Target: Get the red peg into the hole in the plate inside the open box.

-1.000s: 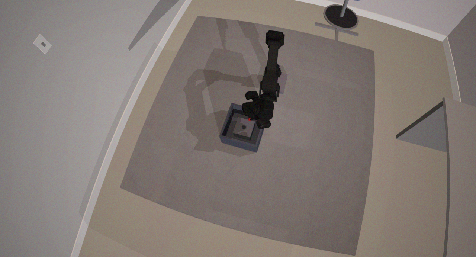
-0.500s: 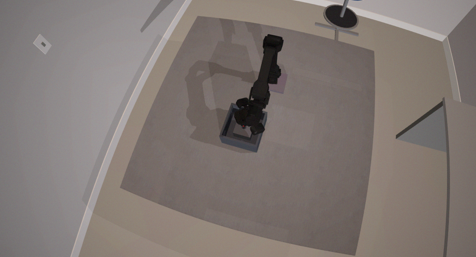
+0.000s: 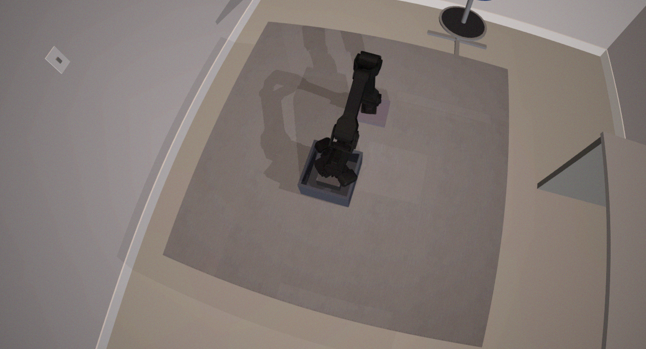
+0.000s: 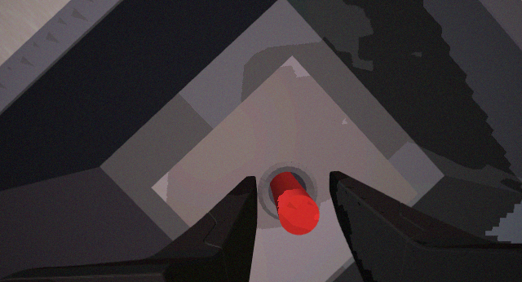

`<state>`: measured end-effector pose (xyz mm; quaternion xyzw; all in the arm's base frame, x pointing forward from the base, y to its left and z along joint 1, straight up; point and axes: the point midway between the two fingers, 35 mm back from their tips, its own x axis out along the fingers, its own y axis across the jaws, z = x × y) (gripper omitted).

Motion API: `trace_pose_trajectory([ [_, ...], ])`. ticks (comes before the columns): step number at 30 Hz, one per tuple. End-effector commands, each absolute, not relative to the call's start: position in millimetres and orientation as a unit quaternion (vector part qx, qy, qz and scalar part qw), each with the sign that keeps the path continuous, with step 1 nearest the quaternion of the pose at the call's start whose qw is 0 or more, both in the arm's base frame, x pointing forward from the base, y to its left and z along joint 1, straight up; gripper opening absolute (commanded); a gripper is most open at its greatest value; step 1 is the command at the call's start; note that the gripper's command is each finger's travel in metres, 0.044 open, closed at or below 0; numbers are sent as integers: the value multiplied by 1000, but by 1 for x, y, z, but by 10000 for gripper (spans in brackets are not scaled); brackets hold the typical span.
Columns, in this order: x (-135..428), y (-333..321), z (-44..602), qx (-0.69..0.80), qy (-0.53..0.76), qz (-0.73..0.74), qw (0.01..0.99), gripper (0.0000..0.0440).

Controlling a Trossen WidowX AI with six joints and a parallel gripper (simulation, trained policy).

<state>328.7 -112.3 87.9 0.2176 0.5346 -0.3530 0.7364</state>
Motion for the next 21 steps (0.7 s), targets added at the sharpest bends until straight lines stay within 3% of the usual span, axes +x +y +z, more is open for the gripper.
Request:
trace_pose_trajectory([
  [1, 338, -117, 93, 215, 537, -344, 740, 171],
  [7, 354, -119, 106, 220, 542, -332, 740, 226],
  [16, 380, -114, 120, 238, 552, -308, 738, 440],
  [21, 396, -108, 131, 249, 554, -288, 740, 440],
])
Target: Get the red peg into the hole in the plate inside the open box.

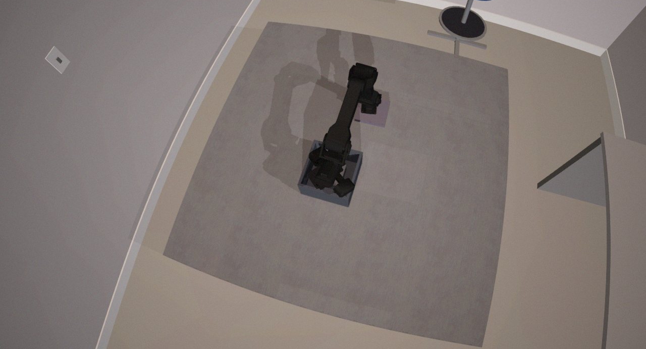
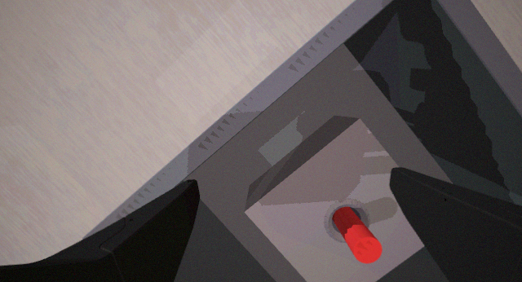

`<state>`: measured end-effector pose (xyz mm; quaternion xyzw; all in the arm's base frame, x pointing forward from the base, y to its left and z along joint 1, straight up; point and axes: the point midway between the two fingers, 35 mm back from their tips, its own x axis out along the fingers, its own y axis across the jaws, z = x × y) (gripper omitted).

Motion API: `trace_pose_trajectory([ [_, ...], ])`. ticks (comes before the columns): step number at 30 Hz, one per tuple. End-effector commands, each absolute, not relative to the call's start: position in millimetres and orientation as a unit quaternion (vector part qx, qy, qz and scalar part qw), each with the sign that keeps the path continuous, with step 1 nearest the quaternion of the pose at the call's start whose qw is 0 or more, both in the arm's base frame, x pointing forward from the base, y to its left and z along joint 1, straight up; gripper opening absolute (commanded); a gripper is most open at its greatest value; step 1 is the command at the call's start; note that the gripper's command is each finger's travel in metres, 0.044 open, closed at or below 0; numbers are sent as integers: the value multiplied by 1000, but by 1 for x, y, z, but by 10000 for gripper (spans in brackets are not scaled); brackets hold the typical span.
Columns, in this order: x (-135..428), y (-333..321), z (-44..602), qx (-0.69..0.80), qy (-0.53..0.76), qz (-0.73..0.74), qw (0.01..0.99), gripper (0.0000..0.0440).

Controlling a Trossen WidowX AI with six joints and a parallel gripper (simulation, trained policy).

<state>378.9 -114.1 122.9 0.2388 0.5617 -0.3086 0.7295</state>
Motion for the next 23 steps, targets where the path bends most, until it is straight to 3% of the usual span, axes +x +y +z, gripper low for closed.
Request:
trace_pose_trajectory([
  [1, 399, -106, 134, 250, 554, -284, 742, 440],
  [23, 441, -92, 170, 274, 555, -278, 735, 440],
])
